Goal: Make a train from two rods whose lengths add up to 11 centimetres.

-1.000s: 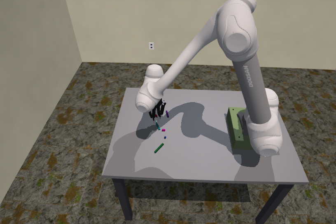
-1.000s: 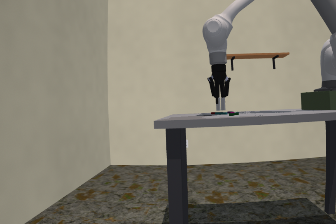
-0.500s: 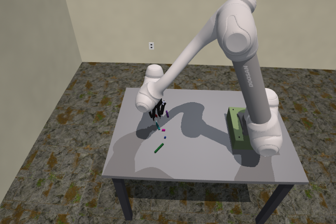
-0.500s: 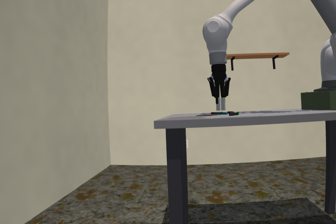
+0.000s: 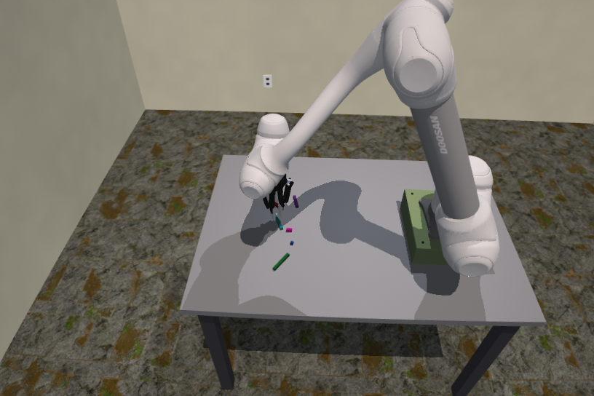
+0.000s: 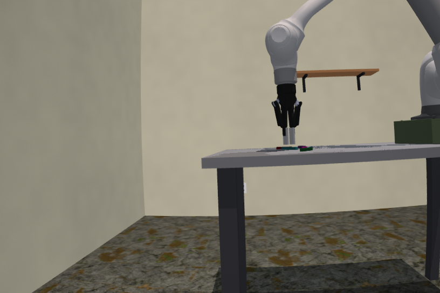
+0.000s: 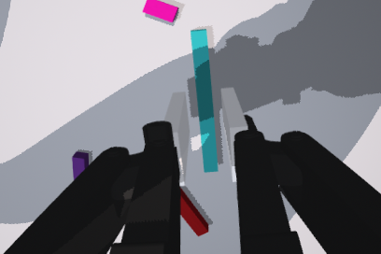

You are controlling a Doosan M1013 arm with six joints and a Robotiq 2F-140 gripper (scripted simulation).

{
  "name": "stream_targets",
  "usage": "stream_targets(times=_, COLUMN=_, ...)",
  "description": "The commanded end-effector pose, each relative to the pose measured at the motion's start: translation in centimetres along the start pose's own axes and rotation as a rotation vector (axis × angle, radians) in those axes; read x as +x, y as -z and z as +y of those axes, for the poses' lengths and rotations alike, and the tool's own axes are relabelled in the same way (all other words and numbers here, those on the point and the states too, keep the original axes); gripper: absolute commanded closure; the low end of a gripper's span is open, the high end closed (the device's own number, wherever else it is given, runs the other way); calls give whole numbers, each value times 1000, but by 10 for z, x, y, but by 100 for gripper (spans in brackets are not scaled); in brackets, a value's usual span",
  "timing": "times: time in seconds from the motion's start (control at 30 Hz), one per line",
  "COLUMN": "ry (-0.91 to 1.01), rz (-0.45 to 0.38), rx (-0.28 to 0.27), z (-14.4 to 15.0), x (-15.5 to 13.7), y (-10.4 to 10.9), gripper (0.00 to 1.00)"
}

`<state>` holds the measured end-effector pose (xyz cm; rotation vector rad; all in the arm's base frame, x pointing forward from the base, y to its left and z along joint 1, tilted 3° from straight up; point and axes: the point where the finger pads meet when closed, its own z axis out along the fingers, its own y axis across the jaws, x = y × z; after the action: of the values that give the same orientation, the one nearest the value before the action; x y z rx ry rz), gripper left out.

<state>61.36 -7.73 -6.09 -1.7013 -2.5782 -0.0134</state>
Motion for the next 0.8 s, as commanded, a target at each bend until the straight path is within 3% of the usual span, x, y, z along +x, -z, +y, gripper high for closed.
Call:
stream_targets(times=0.0, ry=-3, rz=-1, rx=0, z=0, x=1, y=-1, gripper=85)
stream_targets(times=0.77, ry=-3, rz=-1, rx=0, z=0, x=1, y=-6, gripper=85)
